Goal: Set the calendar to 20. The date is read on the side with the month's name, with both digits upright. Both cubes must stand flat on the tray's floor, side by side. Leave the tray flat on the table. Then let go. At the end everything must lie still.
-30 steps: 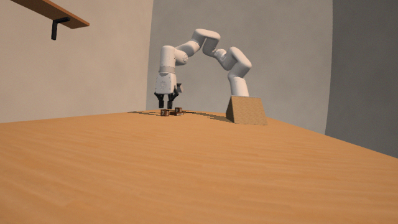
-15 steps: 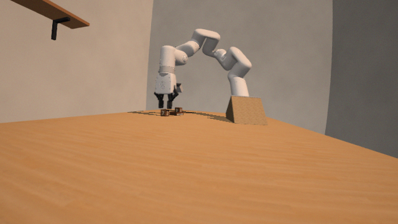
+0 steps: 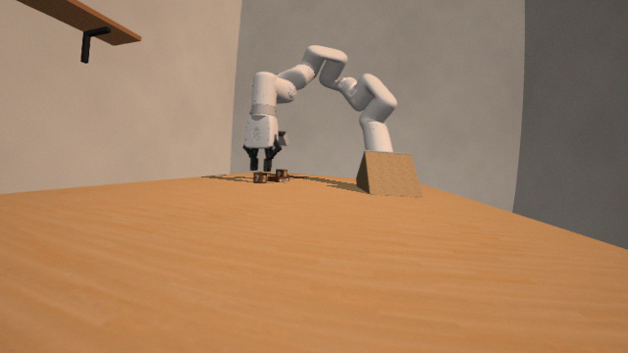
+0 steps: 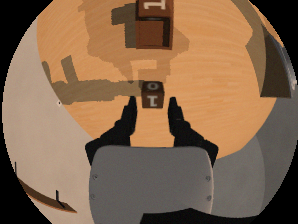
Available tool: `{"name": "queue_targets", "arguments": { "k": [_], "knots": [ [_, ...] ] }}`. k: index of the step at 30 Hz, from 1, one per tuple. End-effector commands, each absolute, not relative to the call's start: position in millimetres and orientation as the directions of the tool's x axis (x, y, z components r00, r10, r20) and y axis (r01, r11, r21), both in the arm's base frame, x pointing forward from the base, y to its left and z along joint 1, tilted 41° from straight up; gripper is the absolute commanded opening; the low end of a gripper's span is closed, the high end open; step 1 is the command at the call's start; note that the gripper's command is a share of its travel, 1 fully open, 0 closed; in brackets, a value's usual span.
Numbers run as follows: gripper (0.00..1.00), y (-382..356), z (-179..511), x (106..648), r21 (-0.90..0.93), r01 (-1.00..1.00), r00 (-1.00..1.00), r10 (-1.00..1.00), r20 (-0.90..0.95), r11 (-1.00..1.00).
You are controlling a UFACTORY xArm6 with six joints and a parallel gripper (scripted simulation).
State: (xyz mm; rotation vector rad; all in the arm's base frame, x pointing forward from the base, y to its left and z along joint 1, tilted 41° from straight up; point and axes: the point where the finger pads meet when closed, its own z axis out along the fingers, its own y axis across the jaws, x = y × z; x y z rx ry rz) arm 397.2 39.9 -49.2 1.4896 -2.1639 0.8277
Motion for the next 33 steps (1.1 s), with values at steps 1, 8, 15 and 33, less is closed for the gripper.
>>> {"name": "queue_targets", "arguments": {
  "k": [1,8,15,33],
  "knots": [
    [0.49,41,-48,398,-0.253,-0.931,-0.363,-0.706,0.607,0.262],
    [0.49,41,-48,398,-0.253,-0.931,-0.363,-0.706,0.607,0.262],
    [0.49,41,-48,398,-0.253,-0.931,-0.363,-0.706,0.607,0.262],
    [0.49,29,-62,399,-0.253,-0.931,-0.364,-0.706,0.607,0.262]
  ]
}}
